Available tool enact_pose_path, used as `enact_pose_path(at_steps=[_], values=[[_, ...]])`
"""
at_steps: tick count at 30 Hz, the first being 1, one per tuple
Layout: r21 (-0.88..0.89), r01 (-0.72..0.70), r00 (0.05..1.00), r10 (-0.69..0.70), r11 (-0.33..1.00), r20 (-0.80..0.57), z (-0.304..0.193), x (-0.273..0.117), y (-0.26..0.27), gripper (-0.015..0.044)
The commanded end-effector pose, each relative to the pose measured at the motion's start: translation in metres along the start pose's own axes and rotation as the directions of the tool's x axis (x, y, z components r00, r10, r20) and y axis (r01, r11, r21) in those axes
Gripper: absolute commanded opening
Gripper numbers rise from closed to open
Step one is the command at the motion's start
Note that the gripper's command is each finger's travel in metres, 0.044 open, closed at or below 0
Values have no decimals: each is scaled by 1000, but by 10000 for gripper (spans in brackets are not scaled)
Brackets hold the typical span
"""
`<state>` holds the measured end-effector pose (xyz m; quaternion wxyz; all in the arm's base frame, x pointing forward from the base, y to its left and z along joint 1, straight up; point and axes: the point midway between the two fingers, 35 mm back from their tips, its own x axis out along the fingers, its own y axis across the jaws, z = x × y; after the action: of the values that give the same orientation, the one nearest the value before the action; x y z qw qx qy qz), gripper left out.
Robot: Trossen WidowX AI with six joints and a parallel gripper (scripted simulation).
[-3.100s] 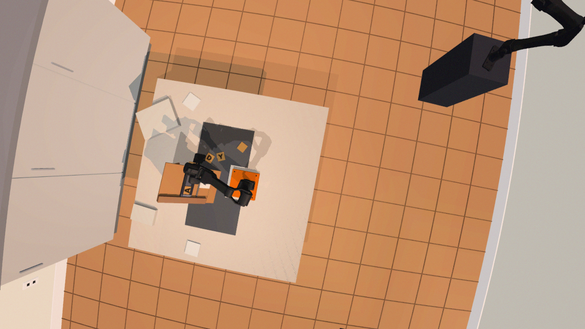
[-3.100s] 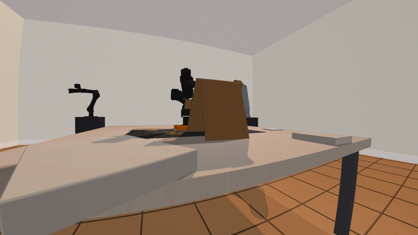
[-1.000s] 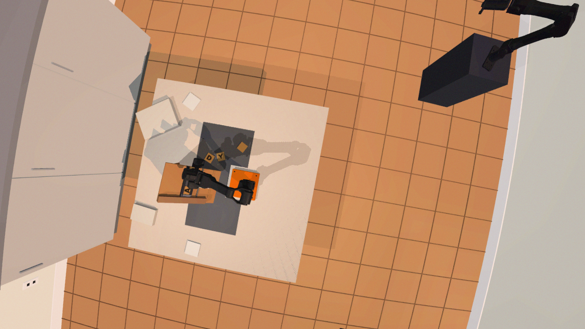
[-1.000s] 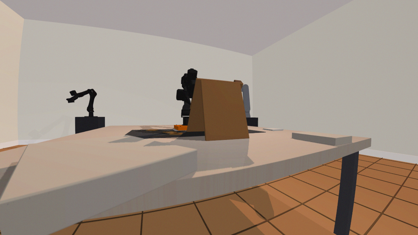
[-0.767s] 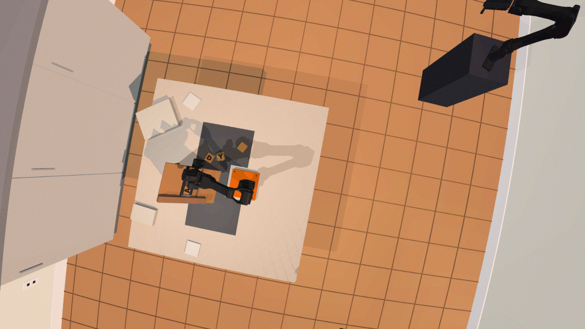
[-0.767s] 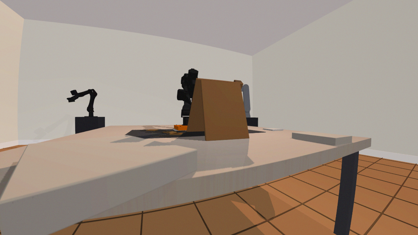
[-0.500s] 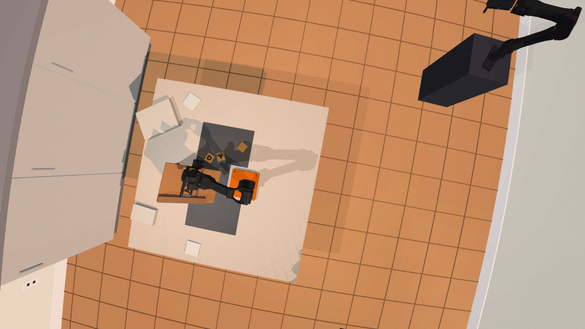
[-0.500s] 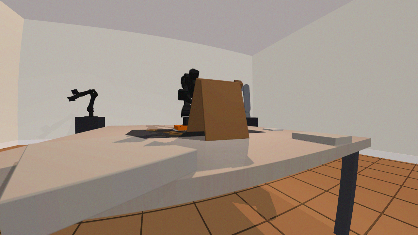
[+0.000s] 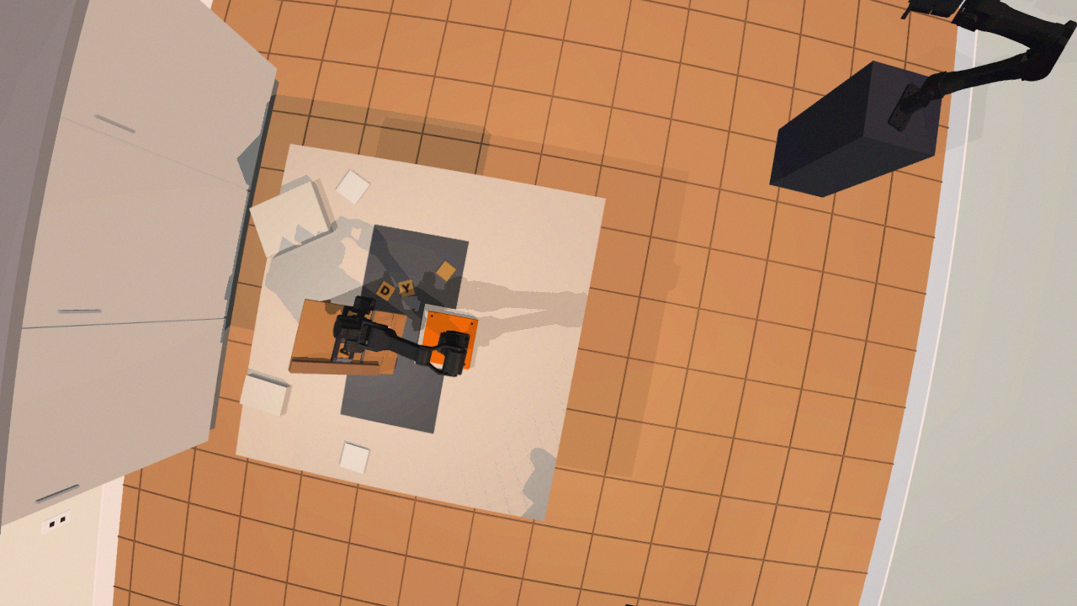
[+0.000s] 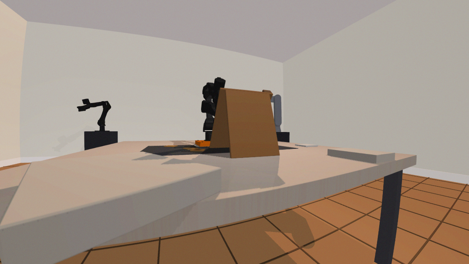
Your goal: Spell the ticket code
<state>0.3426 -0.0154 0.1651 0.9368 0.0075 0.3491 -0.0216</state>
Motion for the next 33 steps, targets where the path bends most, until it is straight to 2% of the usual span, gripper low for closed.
enact_pose_path(at_steps=[1,33], values=[[4,3,1000,-3,1000,2,0,0,2,0],[6,2,1000,-2,1000,2,0,0,20,0]])
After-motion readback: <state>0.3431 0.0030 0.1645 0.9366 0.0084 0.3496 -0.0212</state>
